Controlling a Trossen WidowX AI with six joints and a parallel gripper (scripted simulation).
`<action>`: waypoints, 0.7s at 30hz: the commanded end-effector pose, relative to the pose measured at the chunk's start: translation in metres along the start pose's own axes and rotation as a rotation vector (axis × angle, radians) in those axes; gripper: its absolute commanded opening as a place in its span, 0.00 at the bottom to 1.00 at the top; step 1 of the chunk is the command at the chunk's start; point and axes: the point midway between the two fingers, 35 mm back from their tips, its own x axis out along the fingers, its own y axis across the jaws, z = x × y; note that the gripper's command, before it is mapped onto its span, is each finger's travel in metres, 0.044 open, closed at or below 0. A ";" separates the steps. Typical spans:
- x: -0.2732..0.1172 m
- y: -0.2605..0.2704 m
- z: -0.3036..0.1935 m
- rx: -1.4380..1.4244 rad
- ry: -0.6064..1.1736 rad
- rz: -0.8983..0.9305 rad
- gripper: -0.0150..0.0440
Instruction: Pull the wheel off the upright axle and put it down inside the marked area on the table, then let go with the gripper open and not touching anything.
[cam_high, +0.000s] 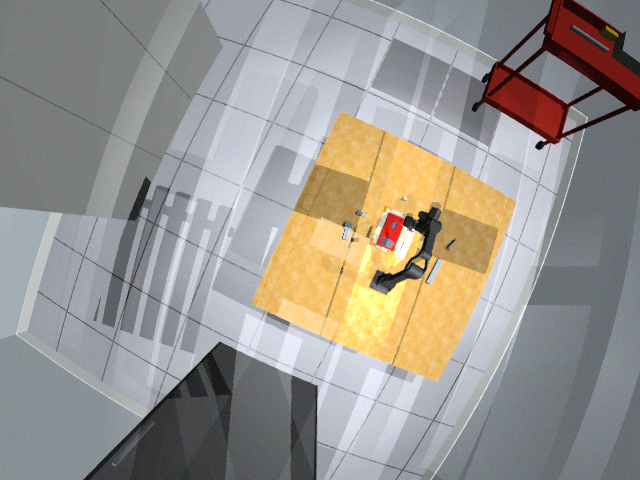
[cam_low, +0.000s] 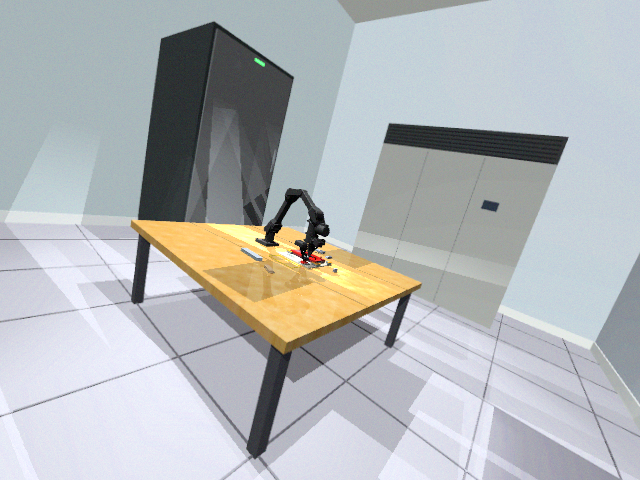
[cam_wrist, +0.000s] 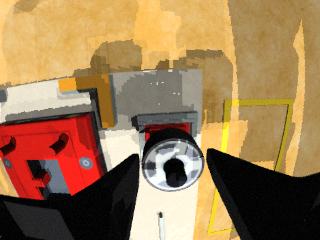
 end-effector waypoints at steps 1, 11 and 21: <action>0.000 0.000 0.000 0.000 0.000 0.000 0.55; -0.001 0.000 0.000 0.000 0.000 0.000 0.27; -0.004 0.000 0.000 0.000 0.000 0.001 0.25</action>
